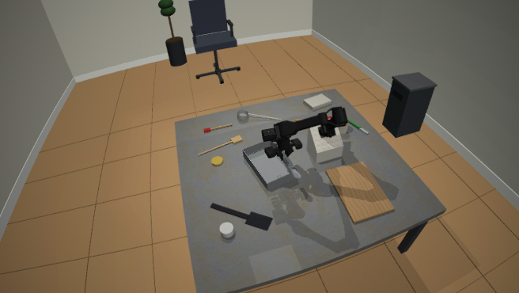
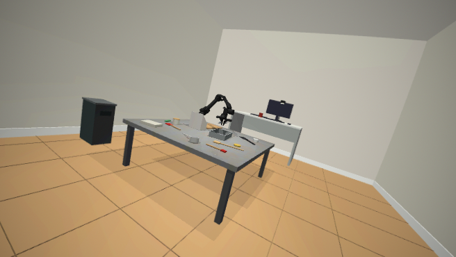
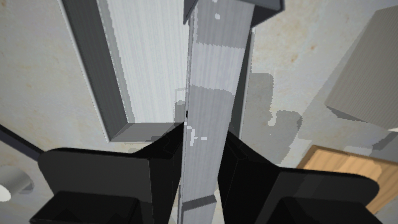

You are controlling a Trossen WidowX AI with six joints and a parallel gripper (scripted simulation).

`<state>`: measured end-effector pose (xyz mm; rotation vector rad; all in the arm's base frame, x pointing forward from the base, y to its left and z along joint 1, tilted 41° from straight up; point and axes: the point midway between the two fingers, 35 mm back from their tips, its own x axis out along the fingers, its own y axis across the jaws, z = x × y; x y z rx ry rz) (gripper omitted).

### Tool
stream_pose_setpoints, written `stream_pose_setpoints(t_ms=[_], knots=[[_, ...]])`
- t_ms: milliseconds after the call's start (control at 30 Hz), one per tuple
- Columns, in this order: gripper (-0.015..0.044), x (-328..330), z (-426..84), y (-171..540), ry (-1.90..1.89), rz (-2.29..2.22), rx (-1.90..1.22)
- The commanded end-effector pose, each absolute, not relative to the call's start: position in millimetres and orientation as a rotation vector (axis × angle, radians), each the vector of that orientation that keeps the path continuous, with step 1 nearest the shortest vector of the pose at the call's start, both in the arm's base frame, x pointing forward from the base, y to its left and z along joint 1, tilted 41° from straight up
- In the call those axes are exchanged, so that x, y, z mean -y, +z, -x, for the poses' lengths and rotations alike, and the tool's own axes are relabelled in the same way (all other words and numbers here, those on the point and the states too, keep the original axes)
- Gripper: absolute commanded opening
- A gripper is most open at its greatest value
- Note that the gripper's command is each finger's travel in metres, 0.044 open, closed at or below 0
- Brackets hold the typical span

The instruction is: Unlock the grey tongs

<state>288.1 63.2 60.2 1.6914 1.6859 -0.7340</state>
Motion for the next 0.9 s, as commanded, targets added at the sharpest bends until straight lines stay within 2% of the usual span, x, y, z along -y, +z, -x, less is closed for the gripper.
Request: stream_pose_setpoints(t_ms=[0, 867], knots=[[-0.0150, -66.9, -288.5, 68.6, -0.571, -1.570, -1.687], [-0.0150, -96.1, -275.4, 107.4, 0.305, -0.788, -1.561]])
